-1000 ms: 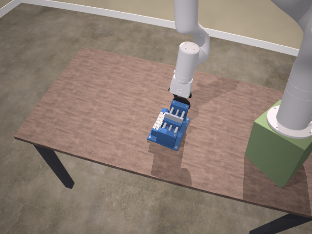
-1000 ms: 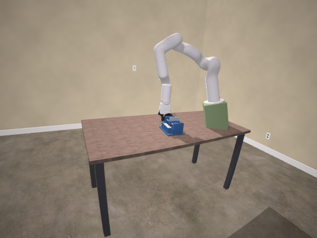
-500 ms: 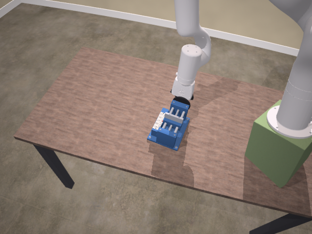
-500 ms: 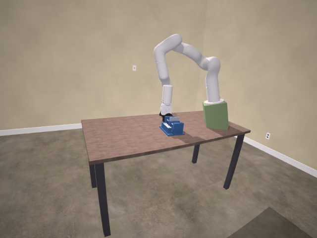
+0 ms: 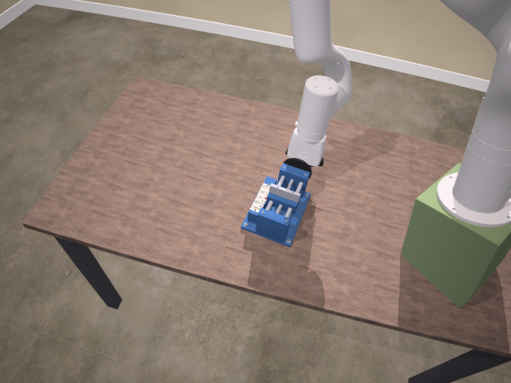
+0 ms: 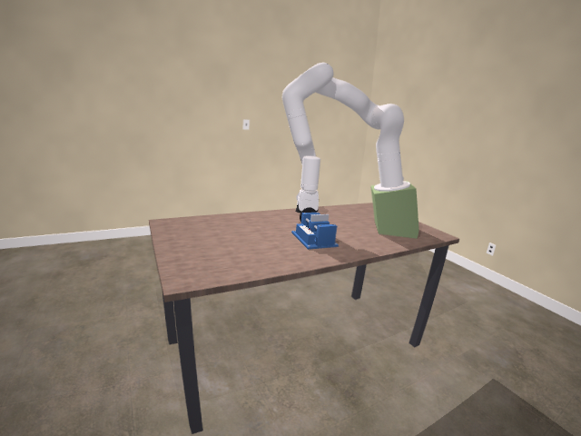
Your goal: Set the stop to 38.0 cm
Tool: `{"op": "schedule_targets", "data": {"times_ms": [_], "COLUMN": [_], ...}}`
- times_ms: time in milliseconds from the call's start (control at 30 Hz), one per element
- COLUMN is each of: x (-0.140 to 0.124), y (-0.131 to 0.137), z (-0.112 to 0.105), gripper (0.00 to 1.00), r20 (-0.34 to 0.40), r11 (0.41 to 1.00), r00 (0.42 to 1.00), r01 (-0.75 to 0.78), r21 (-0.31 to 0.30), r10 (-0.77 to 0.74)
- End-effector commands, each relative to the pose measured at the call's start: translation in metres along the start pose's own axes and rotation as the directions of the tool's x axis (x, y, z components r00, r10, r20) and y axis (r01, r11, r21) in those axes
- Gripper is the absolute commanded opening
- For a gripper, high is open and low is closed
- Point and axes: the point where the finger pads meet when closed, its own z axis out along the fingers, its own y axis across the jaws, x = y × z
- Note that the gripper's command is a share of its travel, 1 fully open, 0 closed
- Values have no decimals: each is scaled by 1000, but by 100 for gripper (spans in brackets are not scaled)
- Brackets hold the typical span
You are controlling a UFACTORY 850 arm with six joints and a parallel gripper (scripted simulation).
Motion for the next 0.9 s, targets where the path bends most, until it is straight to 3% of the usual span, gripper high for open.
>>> {"op": "schedule_targets", "data": {"times_ms": [0,867], "x": [0,0], "y": [9,24], "z": [-3,-41], "gripper": [6,6], "r20": [0,0], "r11": [1000,1000], "r00": [1000,1000], "r01": [0,0], "r21": [2,2], "r10": [0,0]}}
